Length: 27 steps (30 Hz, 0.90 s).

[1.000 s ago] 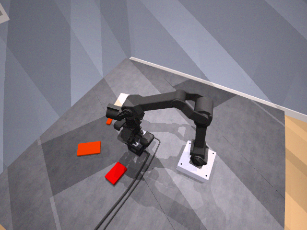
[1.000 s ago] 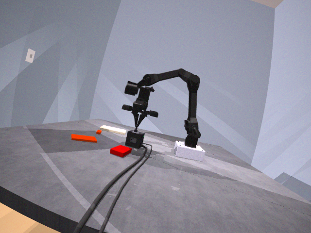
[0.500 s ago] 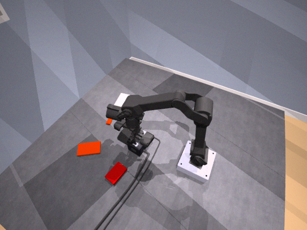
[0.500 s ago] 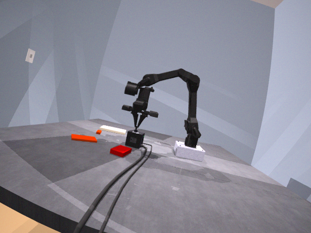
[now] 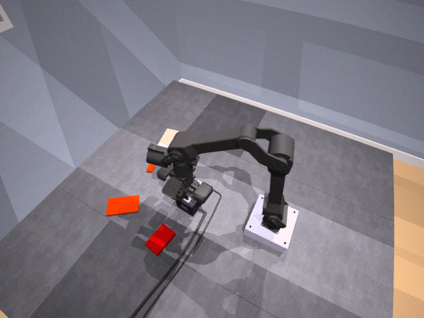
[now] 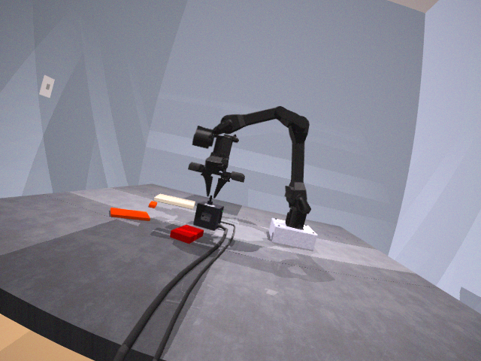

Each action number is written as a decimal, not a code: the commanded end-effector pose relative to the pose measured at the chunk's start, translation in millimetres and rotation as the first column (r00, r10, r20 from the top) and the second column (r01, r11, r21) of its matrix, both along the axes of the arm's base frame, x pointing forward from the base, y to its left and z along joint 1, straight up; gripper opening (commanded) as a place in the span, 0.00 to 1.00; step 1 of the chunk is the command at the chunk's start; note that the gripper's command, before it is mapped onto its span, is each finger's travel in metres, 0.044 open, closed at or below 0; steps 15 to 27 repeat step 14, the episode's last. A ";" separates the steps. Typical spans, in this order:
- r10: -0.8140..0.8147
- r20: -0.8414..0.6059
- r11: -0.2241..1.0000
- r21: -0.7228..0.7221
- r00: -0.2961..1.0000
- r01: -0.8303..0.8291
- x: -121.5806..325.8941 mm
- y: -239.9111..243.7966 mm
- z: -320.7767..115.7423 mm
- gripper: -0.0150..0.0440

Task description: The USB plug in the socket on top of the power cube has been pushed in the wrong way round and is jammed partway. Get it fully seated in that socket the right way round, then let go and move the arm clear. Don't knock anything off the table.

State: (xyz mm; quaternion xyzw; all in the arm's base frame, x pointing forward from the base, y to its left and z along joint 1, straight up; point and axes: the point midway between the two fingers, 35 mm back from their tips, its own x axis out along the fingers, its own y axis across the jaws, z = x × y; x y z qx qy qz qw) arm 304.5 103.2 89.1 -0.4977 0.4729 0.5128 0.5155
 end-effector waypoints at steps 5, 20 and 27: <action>0.000 0.000 1.000 0.000 1.000 0.000 0.0 0.0 2.1 0.42; 0.000 0.000 1.000 0.000 1.000 0.000 -0.2 0.0 11.1 0.42; 0.000 0.000 1.000 0.000 1.000 0.000 -0.2 0.0 11.1 0.42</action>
